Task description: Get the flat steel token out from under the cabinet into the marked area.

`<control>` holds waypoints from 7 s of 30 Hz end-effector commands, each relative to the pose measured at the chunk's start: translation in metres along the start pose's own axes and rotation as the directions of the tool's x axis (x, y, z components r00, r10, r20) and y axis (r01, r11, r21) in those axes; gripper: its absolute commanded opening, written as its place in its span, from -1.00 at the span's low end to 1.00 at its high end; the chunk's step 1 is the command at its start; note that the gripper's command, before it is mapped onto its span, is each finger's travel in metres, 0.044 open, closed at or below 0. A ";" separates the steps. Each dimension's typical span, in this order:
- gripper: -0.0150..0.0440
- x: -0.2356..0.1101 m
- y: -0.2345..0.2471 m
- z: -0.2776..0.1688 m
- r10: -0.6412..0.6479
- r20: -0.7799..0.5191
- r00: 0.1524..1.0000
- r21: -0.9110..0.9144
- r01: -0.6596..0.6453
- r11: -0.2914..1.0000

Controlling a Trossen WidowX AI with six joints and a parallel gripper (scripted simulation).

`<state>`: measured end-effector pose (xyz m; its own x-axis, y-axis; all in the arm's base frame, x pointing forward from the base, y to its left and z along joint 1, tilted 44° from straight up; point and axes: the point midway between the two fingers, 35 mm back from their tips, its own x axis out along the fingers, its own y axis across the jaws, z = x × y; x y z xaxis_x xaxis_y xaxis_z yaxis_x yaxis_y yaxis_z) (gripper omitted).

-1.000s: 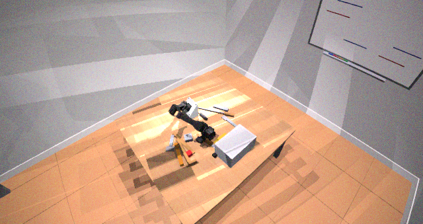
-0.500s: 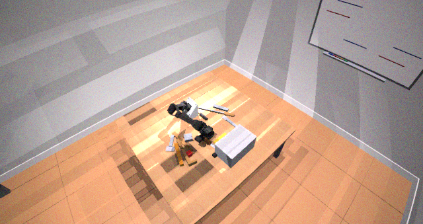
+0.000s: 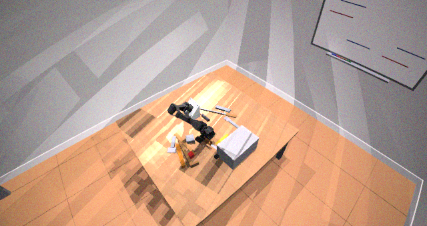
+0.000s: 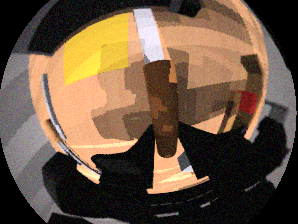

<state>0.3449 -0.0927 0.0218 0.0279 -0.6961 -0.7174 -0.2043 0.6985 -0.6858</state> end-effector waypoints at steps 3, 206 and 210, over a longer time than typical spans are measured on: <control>-0.49 0.001 0.000 -0.010 -0.001 -0.009 1.000 -0.007 0.001 1.000; -0.49 -0.001 0.003 -0.082 0.000 -0.010 1.000 -0.006 0.000 1.000; -0.49 -0.001 0.003 -0.077 0.000 -0.010 1.000 -0.006 0.000 1.000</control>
<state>0.2640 -0.1027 0.0304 0.0209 -0.6961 -0.7177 -0.2114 0.6985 -0.6837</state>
